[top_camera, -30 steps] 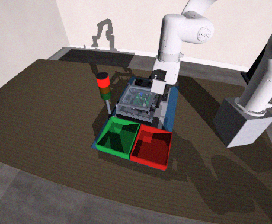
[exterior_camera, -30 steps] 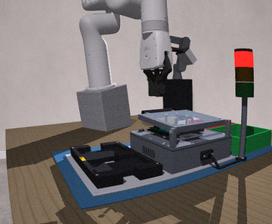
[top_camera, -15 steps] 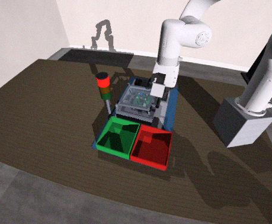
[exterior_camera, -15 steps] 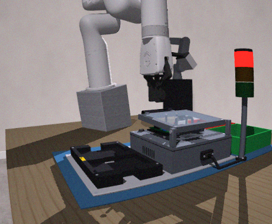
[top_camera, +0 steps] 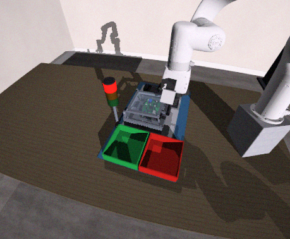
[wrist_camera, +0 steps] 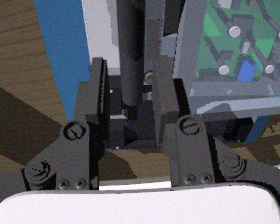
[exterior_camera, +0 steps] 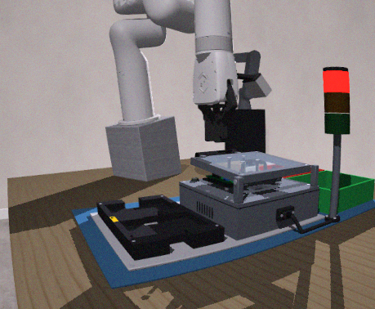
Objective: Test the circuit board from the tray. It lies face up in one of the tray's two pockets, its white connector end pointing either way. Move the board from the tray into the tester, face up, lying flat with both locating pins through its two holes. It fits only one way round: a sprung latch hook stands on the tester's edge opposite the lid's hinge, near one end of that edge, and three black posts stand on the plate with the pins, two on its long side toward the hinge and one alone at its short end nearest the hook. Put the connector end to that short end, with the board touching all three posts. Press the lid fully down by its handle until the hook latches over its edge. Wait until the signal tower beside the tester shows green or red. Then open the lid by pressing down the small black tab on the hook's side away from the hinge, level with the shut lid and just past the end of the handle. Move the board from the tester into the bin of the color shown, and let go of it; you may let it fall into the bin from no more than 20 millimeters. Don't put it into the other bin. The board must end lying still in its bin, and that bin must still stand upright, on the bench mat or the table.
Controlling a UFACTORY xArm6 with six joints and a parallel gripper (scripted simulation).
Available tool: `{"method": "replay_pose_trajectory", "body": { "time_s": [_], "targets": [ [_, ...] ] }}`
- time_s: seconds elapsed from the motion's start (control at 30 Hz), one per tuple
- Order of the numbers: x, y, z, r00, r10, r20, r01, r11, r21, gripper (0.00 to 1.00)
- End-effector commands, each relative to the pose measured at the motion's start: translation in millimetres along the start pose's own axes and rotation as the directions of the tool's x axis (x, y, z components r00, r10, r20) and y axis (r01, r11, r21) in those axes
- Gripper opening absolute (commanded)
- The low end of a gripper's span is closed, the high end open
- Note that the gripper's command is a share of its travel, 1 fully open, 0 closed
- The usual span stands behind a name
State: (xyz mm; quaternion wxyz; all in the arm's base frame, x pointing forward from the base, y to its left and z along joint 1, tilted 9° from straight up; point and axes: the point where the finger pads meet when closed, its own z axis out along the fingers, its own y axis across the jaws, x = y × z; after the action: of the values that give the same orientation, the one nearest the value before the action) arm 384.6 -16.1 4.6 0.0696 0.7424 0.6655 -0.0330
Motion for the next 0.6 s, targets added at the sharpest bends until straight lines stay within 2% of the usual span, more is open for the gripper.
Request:
{"method": "replay_pose_trajectory", "body": {
  "time_s": [0.0,0.3,0.57],
  "targets": [
    [0.1,1.6,1.2,1.000,0.000,0.000,0.000,1.000,-0.003,0.27],
    [0.2,2.6,10.8,1.000,0.000,0.000,0.000,1.000,-0.003,0.27],
    [0.3,2.7,12.0,1.000,0.000,0.000,0.000,1.000,-0.003,0.27]
  ]
}}
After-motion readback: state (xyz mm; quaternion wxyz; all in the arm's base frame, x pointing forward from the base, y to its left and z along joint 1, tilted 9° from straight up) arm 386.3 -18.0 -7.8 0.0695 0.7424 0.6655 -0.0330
